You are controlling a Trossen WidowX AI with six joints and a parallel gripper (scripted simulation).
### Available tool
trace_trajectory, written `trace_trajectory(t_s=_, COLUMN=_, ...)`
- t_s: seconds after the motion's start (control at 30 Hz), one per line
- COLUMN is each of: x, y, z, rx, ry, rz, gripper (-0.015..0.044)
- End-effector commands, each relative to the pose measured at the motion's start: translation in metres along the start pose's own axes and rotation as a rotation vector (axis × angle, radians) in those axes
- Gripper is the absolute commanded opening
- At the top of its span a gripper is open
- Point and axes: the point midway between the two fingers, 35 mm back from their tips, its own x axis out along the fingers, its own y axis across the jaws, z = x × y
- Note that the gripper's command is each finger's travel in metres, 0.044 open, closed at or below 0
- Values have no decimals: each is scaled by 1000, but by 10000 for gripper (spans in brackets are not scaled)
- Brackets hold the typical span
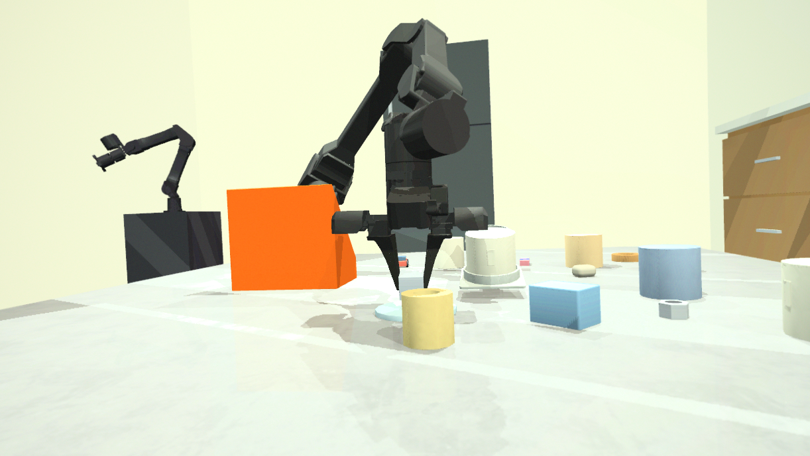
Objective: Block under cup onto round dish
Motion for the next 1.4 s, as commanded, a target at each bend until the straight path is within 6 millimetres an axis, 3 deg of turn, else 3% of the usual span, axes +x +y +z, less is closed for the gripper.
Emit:
trace_trajectory(t_s=0.0, x=0, y=2, z=1, rx=0, ry=-7, rz=13, gripper=0)
trace_trajectory(t_s=0.33, x=16, y=3, z=1, rx=0, ry=-6, rz=13, gripper=0)
trace_trajectory(t_s=0.83, x=13, y=2, z=1, rx=-3, ry=-7, rz=7, gripper=394)
trace_trajectory(t_s=0.9, x=0, y=3, z=2, rx=-2, ry=-8, rz=8, gripper=440)
trace_trajectory(t_s=1.0, x=-42, y=2, z=1, rx=0, ry=-9, rz=12, gripper=440)
trace_trajectory(t_s=1.17, x=-48, y=2, z=1, rx=1, ry=-9, rz=12, gripper=440)
trace_trajectory(t_s=1.3, x=-89, y=-2, z=0, rx=5, ry=-11, rz=18, gripper=440)
trace_trajectory(t_s=1.37, x=-91, y=-2, z=0, rx=6, ry=-11, rz=19, gripper=440)
